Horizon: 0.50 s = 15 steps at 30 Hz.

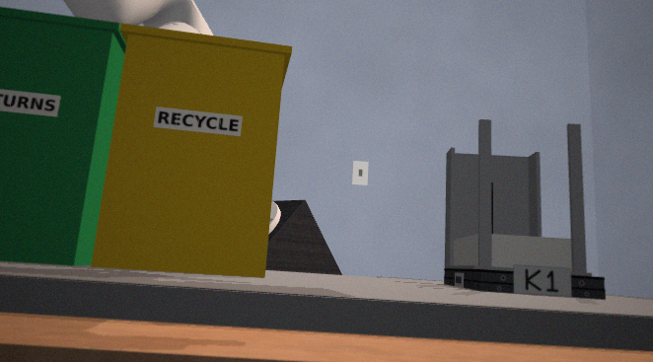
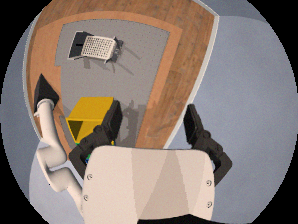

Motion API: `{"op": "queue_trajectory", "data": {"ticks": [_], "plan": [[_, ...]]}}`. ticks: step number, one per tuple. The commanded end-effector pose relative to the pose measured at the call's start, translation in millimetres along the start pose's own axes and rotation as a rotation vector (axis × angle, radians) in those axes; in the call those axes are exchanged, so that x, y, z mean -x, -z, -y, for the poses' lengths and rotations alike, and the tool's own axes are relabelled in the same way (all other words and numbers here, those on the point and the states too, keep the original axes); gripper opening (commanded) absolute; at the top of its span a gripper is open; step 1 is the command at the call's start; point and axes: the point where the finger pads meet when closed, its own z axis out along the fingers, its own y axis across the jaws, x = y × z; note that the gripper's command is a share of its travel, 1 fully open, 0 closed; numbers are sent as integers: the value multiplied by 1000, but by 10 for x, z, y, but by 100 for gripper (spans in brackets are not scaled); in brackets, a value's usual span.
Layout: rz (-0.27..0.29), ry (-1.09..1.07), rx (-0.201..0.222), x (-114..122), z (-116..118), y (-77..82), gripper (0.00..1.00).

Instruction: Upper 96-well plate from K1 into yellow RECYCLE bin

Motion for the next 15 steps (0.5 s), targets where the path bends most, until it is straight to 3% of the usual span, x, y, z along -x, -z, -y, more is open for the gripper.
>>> {"op": "queue_trajectory", "data": {"ticks": [1, 15], "plan": [[-5, -137, 2, -30, 51, 74, 100], [-2, -530, -21, -138, 221, 154, 100]]}}
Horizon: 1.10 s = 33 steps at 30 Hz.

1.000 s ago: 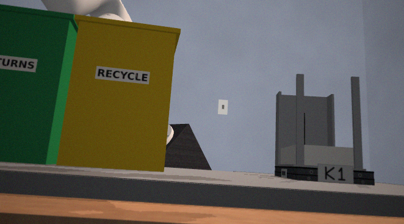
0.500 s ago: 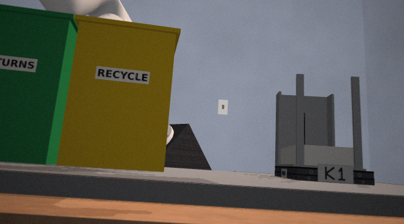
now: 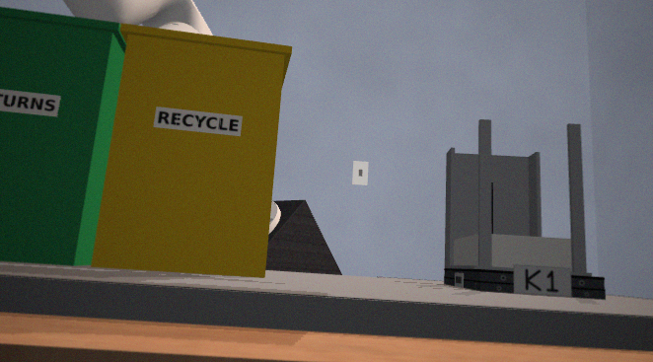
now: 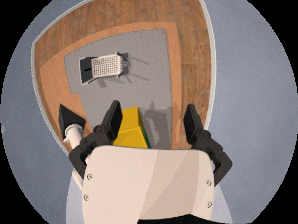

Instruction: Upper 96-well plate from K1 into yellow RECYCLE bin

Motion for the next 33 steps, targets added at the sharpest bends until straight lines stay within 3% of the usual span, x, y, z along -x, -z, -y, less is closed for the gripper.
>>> {"op": "queue_trajectory", "data": {"ticks": [1, 18, 33], "plan": [[3, -129, 2, -23, 69, 36, 100], [45, -567, -14, -119, 411, -15, 100], [130, -986, -12, -231, 836, -243, 100]]}}
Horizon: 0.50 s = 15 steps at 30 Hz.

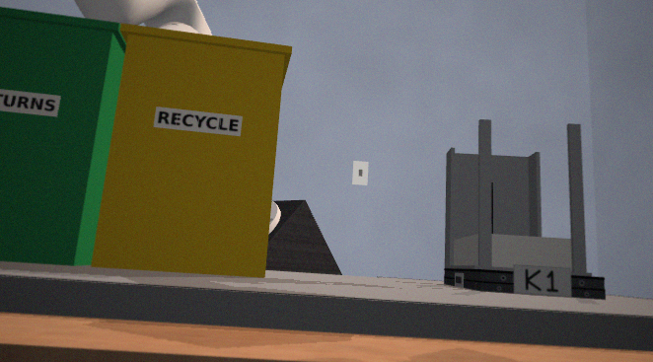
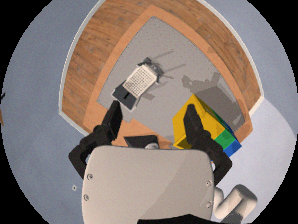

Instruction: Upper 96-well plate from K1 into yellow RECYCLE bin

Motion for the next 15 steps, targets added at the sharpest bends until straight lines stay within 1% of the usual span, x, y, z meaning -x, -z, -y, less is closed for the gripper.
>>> {"op": "queue_trajectory", "data": {"ticks": [1, 2, 5, 6, 8, 10, 12, 15], "plan": [[22, -141, 12, 69, 133, -78, 100], [22, -141, 12, 69, 133, -78, 100], [44, -238, 22, 129, 226, -160, 100], [45, -241, 22, 129, 226, -160, 100], [60, -306, 31, 174, 291, -222, 100], [65, -323, 33, 186, 309, -240, 100], [81, -387, 43, 231, 371, -304, 100], [94, -436, 51, 270, 422, -359, 100]]}}
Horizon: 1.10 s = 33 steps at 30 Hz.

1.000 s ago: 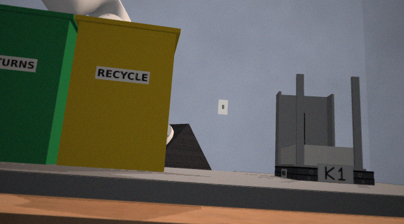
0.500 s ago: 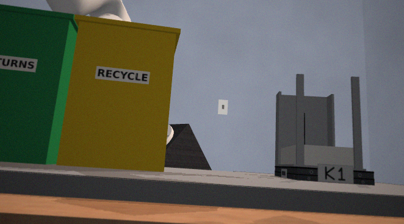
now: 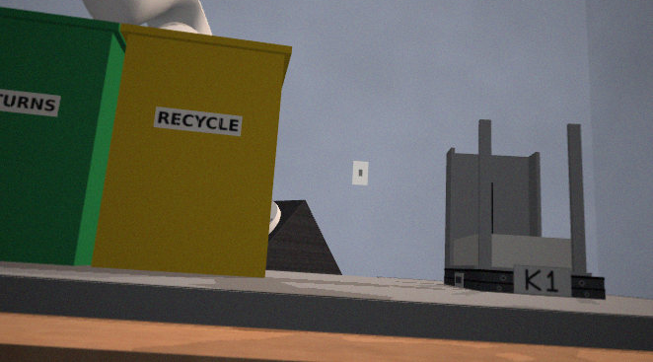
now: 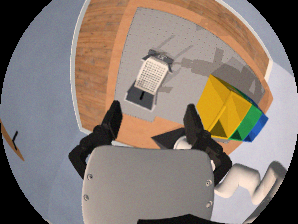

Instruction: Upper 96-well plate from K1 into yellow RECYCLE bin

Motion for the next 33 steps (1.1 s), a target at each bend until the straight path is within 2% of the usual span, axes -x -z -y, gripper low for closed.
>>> {"op": "queue_trajectory", "data": {"ticks": [1, 4, 16, 33], "plan": [[27, -134, 20, 114, 104, -116, 100], [31, -151, 24, 138, 122, -144, 100], [94, -394, 83, 407, 295, -457, 100], [94, -394, 83, 412, 297, -478, 100]]}}
